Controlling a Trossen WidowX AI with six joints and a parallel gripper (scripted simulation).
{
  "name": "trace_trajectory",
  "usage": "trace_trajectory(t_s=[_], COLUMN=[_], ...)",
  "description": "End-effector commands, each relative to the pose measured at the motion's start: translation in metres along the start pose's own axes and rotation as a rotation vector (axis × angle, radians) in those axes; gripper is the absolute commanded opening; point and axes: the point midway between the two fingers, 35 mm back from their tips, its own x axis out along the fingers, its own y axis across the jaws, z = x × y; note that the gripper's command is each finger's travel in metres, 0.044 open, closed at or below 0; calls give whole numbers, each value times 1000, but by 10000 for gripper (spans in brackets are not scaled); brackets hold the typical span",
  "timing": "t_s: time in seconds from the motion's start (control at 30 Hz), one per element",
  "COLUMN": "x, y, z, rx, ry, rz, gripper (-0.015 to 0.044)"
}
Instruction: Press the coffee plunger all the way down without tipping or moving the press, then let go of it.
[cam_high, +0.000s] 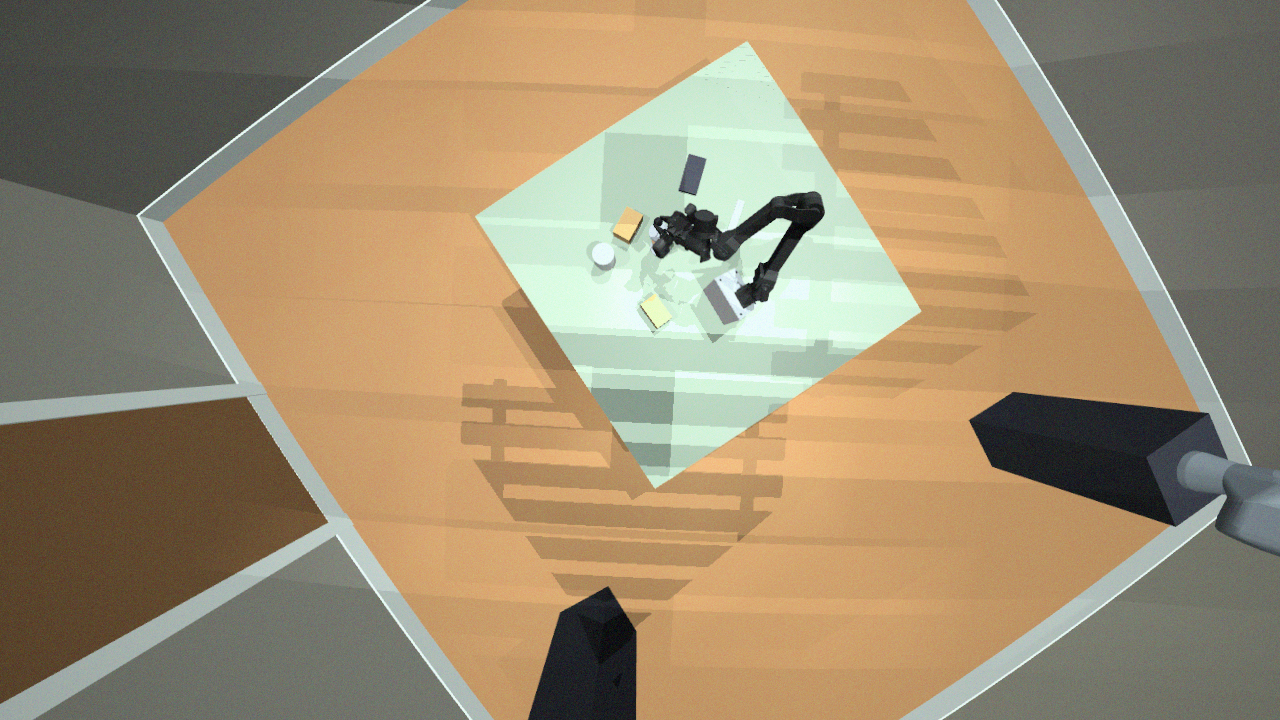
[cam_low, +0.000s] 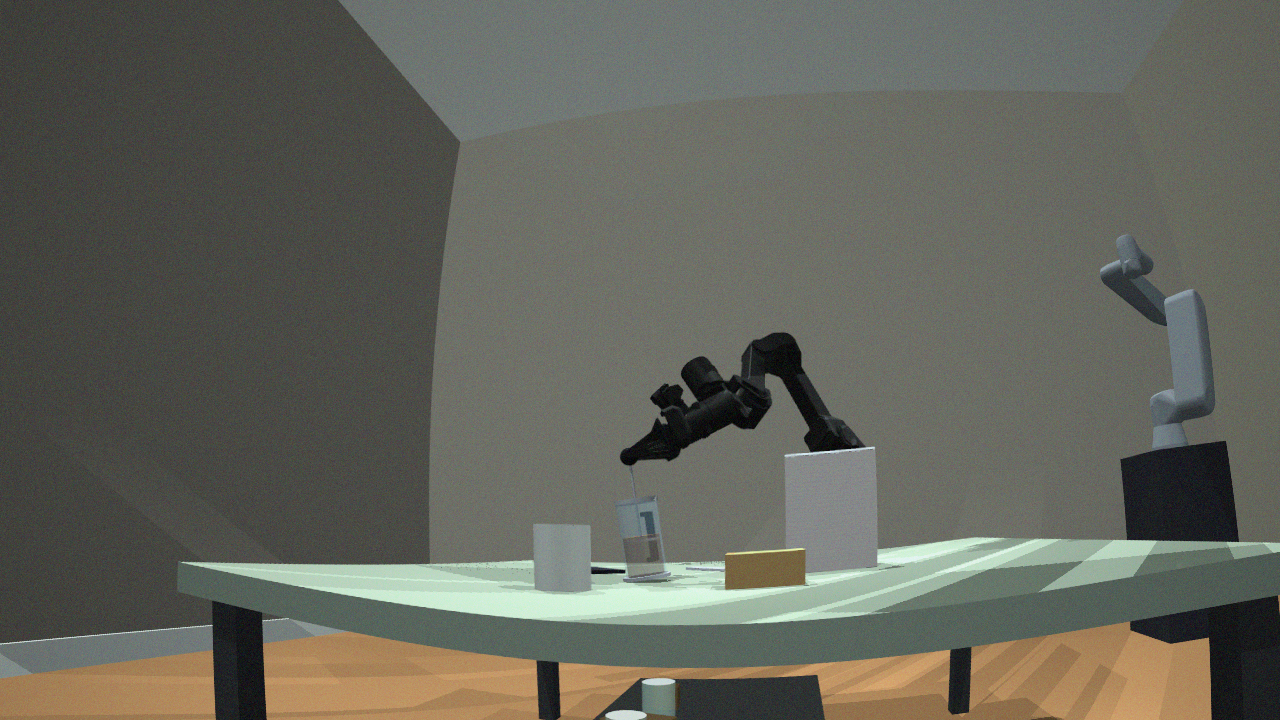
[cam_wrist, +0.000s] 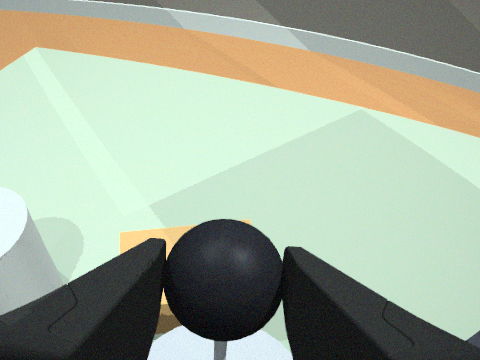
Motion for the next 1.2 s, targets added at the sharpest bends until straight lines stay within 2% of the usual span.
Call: trace_trajectory(t_s=[0.0,1.17], x=[5,30], y=[0,1], z=[-29,-31], rx=[-31,-32], ry=[69,66], rz=[1,-3], gripper=[122,122])
